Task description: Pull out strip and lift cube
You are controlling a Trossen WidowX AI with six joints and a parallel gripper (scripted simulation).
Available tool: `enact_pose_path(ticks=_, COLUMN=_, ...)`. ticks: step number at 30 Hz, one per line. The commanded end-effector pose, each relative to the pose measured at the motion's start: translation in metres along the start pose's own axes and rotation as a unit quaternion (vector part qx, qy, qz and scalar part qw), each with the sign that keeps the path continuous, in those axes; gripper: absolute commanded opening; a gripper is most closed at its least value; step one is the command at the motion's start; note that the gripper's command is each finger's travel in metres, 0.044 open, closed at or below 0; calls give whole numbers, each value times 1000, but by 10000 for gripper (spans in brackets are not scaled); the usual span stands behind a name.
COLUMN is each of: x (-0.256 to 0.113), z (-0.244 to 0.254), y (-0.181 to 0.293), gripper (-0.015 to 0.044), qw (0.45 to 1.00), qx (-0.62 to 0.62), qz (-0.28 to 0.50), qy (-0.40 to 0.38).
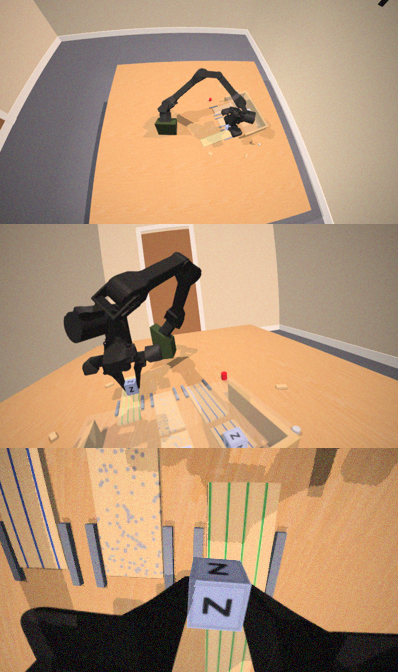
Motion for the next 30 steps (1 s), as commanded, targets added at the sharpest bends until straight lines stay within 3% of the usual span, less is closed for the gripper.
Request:
enact_pose_path(ticks=1, x=-4, z=3, y=8, gripper=0, qw=1000, qx=-2, qz=2, qy=0)
enact_pose_path(ticks=30, x=-3, z=34, y=93, gripper=0, qw=1000, qx=-1, qz=4, qy=0)
Point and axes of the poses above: the point midway between the two fingers, 35 mm back from their tips, its own x axis out along the fingers, its own z axis across the jaws, y = z × x, the point moved 1 cm from there along -x, back along the fingers, and after that the axes turned 1 degree about -x, right-handed, at the moved point
